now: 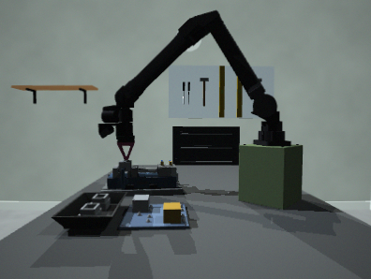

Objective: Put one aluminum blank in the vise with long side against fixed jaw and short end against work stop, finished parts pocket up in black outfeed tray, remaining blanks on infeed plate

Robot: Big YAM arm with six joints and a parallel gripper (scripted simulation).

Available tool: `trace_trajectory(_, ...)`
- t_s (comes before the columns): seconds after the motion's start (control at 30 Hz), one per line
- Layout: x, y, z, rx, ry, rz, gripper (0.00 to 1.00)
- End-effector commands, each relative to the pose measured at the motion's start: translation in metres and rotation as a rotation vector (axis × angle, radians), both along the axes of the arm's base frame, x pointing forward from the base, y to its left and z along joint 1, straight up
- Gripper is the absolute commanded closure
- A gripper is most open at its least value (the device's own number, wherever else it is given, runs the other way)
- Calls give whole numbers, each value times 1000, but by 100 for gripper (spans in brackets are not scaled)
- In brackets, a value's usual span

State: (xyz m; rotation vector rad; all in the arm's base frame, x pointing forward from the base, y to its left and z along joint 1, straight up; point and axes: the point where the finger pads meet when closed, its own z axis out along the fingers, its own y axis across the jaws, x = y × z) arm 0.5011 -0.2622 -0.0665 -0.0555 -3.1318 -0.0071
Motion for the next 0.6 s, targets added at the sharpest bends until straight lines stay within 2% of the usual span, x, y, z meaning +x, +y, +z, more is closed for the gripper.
trace_trajectory(0.0,10,-9,7,-8,-23,6,100)
trace_trajectory(0.57,7,-5,6,-6,-20,6,100)
